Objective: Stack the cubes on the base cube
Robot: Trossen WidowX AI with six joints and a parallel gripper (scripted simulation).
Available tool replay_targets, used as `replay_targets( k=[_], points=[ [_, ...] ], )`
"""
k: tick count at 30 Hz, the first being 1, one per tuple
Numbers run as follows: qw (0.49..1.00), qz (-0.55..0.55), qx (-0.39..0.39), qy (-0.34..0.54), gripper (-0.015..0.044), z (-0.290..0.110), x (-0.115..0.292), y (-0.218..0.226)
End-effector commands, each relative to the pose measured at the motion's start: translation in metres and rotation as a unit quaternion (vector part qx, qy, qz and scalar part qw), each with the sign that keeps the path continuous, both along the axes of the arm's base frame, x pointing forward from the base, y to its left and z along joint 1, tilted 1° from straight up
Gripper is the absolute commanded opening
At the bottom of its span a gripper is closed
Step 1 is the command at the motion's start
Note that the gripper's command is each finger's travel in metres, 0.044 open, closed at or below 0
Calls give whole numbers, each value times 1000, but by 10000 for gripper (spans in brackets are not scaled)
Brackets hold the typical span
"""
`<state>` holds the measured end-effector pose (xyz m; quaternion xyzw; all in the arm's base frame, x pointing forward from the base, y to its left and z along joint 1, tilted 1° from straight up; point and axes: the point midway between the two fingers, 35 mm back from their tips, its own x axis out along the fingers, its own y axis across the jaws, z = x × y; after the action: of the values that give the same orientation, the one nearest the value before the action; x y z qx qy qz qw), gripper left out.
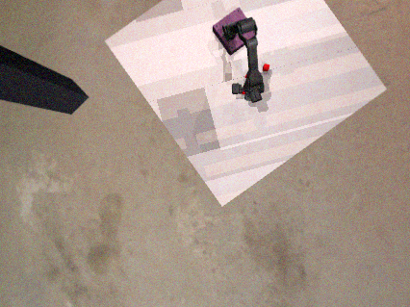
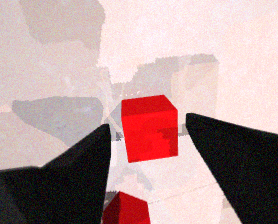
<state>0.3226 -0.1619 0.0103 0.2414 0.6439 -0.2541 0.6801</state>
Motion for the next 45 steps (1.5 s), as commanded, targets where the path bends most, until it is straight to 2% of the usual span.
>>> replay_targets(
  k=[1,4,5,10,45],
  points=[
    [1000,2,5,5,186,-5,-2,2],
    [1000,2,5,5,107,-5,-2,2],
    [1000,2,5,5,105,-5,-2,2],
    [1000,2,5,5,105,-1,-2,1],
    [1000,2,5,5,105,105,-6,4]
  ],
)
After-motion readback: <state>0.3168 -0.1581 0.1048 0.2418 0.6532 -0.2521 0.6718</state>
